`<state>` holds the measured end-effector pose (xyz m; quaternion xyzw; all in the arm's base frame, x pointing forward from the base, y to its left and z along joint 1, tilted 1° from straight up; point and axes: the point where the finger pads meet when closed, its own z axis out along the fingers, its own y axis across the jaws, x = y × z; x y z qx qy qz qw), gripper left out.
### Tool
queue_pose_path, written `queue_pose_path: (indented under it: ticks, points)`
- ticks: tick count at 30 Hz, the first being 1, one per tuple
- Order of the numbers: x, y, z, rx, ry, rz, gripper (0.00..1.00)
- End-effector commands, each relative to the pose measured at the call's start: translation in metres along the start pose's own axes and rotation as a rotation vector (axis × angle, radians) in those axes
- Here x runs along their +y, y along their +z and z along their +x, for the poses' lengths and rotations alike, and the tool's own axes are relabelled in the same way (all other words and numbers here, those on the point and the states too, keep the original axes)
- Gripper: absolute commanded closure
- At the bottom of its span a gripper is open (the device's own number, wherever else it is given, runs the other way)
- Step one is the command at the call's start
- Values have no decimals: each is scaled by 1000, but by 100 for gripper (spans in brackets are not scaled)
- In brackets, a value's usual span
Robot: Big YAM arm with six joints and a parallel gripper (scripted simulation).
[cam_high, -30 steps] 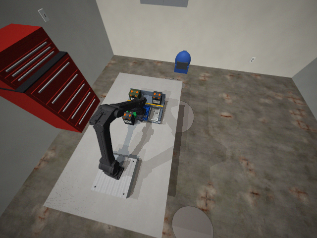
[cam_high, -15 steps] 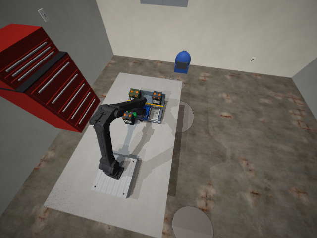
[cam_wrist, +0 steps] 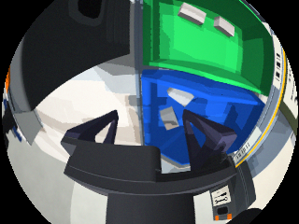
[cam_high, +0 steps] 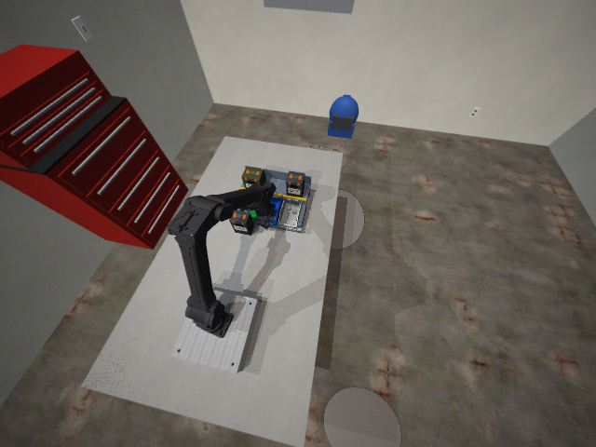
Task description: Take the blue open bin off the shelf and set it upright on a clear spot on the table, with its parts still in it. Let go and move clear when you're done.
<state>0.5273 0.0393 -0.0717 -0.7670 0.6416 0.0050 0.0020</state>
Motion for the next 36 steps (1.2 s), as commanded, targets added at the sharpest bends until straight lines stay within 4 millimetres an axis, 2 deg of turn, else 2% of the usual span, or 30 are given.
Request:
queue_pose_path:
  ticks: [1,4,5,36]
  points:
    - [8,16,3,1,8,-22,10]
    - [8,16,3,1,8,-22,10]
    - [8,16,3,1,8,-22,100]
    - [9,16,2,0,7,-26,100]
